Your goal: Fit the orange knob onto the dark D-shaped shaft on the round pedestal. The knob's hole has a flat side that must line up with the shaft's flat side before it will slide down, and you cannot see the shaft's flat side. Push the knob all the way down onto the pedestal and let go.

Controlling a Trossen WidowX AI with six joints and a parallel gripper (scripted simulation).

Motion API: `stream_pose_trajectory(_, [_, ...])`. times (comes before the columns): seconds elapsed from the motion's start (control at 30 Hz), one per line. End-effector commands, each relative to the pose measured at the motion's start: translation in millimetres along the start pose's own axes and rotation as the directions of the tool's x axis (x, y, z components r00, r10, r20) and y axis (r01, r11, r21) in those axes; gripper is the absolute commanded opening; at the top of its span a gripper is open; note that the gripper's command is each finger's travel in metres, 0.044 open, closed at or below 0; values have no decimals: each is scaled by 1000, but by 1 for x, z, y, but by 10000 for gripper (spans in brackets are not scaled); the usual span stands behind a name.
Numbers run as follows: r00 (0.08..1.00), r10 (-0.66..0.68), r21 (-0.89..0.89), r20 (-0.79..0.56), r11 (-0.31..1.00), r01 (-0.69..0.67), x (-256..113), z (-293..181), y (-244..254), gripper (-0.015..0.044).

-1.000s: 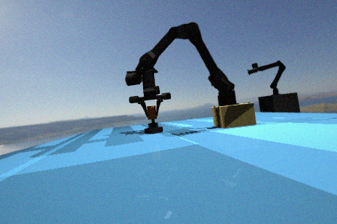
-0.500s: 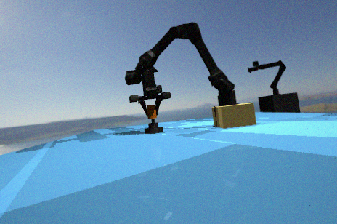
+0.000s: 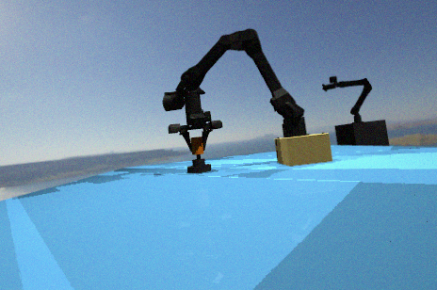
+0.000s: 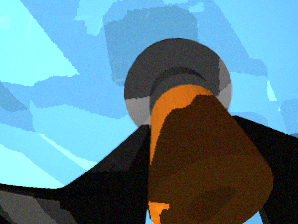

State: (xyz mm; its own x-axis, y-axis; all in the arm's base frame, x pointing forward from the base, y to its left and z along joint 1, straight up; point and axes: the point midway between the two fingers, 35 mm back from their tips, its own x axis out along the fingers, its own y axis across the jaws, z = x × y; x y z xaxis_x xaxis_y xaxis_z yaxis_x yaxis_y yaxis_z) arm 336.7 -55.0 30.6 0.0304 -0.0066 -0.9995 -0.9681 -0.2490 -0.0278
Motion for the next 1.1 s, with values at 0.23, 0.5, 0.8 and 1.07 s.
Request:
stream_pose_trajectory(0.23, [1000, -5, -6, 2, 1000, 5, 1, -1, -2, 0])
stream_pose_trajectory(0.5, [1000, -4, -6, 2, 1000, 4, 1, 0, -1, 0])
stream_pose_trajectory(0.8, [1000, -4, -31, 2, 999, 5, -5, 0, 0, 0])
stream_pose_trajectory(1.07, [1000, -5, -214, 2, 977, 5, -5, -1, -3, 0])
